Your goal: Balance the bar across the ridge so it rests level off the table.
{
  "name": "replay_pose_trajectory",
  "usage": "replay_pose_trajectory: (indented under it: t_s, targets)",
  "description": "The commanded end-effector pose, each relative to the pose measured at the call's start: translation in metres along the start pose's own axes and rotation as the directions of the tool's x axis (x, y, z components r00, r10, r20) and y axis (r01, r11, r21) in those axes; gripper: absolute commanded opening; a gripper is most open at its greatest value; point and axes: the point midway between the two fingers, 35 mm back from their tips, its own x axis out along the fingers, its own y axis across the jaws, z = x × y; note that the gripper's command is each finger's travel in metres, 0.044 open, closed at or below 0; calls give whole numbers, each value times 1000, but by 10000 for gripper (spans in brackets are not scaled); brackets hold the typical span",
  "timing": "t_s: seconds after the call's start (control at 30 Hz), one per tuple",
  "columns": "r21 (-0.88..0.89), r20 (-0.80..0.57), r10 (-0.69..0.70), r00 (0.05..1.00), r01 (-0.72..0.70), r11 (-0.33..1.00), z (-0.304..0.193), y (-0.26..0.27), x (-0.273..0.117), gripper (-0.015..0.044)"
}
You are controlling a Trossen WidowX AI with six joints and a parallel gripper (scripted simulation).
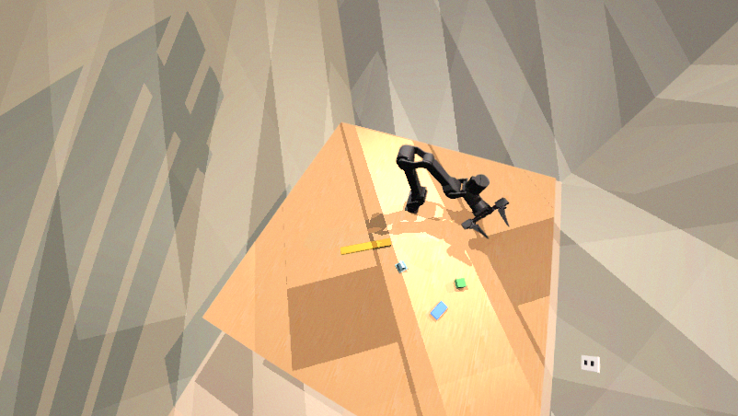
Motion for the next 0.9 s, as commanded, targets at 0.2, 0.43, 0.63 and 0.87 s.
replay_pose_trajectory:
  t_s: [0.2,0.43,0.63,0.87]
  targets:
    - [85,-3,67,998,-67,994,-8,15,16,315]
    - [200,-6,157,988,-153,968,-21,36,34,315]
    - [304,-6,236,972,-224,926,-32,57,47,315]
    - [428,-3,330,944,-297,854,-47,83,59,315]
